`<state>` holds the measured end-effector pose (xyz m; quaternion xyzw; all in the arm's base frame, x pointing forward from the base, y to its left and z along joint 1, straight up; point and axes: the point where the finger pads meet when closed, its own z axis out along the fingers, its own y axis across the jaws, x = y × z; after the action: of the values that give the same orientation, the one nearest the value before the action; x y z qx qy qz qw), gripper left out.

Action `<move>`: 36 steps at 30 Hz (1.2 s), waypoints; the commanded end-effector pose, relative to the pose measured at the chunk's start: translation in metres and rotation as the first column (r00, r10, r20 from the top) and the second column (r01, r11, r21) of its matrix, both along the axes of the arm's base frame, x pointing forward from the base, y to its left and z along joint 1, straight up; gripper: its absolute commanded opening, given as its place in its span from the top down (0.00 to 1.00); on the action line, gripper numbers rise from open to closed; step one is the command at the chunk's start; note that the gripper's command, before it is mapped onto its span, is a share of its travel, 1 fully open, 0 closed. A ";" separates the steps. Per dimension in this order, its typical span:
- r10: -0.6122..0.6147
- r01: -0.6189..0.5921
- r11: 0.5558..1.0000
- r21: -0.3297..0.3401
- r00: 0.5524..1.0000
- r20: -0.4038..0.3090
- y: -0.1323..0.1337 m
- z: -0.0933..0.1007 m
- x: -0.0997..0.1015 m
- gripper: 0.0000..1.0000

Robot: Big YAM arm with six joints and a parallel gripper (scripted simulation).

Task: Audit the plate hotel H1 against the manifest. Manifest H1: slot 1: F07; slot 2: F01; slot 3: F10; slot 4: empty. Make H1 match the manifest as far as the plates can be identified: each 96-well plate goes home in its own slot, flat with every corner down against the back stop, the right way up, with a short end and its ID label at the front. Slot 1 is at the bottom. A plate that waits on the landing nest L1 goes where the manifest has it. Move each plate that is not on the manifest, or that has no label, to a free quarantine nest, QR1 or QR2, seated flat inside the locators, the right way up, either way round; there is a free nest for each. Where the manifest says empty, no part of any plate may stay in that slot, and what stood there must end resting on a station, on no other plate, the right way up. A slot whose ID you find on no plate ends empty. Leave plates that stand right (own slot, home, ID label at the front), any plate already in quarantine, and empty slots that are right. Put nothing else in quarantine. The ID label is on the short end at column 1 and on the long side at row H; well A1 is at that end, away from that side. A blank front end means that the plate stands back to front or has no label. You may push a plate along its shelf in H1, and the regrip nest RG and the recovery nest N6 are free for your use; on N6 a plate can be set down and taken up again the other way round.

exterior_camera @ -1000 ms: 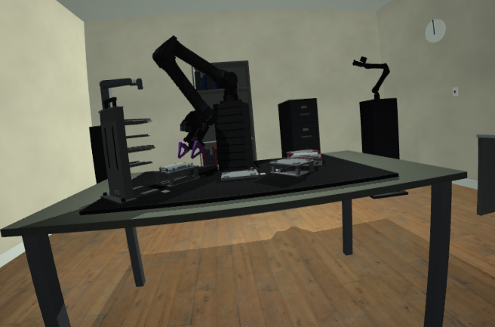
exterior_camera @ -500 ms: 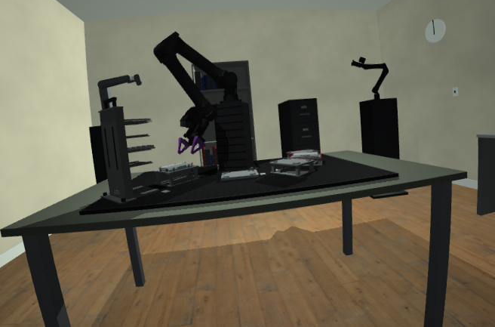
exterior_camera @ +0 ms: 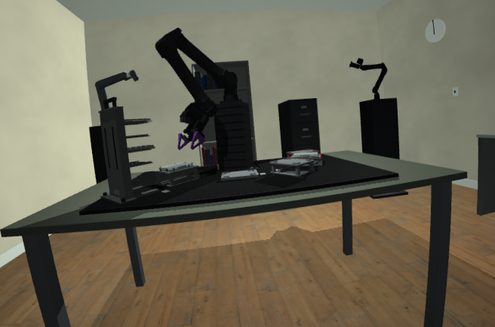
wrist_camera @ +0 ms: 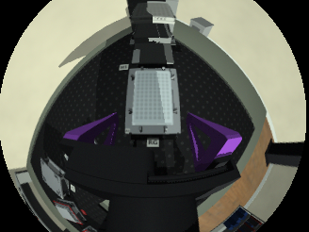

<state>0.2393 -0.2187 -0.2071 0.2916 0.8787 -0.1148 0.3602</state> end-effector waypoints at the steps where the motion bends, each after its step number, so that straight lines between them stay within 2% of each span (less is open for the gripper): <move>1: 0.004 -0.004 1.000 -0.005 1.000 -0.006 0.000 0.016 -0.004 0.00; 5: 0.003 -0.003 1.000 -0.005 1.000 -0.005 0.000 0.021 -0.004 0.00; 20: 0.004 -0.004 1.000 -0.010 1.000 -0.002 -0.001 0.060 -0.003 0.00; 22: 0.004 -0.004 1.000 -0.010 1.000 -0.002 -0.001 0.060 -0.003 0.00; 36: 0.004 -0.004 1.000 -0.015 1.000 0.003 -0.003 0.096 -0.001 0.00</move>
<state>0.2416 -0.2215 -0.1217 0.2903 0.8778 -0.1163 0.3629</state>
